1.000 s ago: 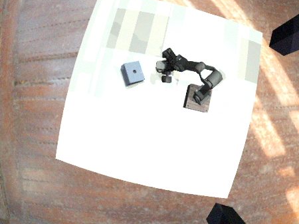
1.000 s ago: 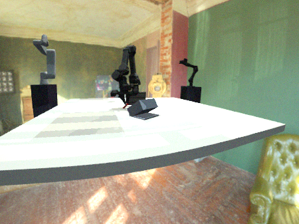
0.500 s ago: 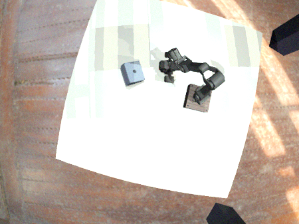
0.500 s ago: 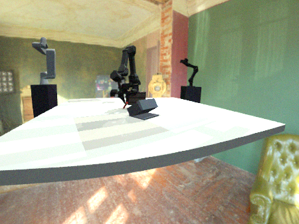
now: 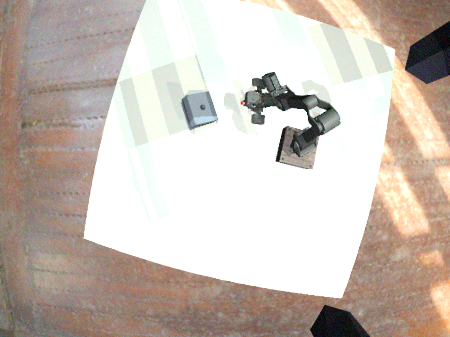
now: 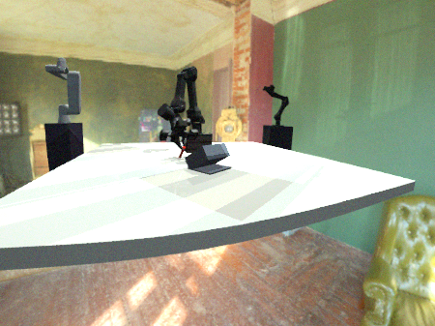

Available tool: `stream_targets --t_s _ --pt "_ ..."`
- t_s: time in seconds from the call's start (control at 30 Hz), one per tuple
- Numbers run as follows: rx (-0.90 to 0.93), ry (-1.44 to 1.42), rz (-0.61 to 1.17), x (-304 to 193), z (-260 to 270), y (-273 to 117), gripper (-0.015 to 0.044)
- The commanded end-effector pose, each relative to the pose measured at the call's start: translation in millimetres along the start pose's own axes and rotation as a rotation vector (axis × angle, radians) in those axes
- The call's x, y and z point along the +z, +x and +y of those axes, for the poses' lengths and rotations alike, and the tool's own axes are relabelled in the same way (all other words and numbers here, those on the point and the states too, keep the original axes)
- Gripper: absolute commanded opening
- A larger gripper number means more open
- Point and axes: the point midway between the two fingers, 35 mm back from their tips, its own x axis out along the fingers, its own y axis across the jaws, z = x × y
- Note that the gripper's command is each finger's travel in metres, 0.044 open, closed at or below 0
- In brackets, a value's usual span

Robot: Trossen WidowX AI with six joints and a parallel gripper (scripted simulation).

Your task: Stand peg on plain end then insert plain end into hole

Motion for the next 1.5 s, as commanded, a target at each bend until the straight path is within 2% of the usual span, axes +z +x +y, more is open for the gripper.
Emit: stream_targets --t_s 0.0,1.47 --pt "0.001 -0.004 -0.029 -1.7 0.8 -2.1 0.0049" --pt "0.003 -0.002 -0.406 -22.5 1.6 -24.3 0.0049"
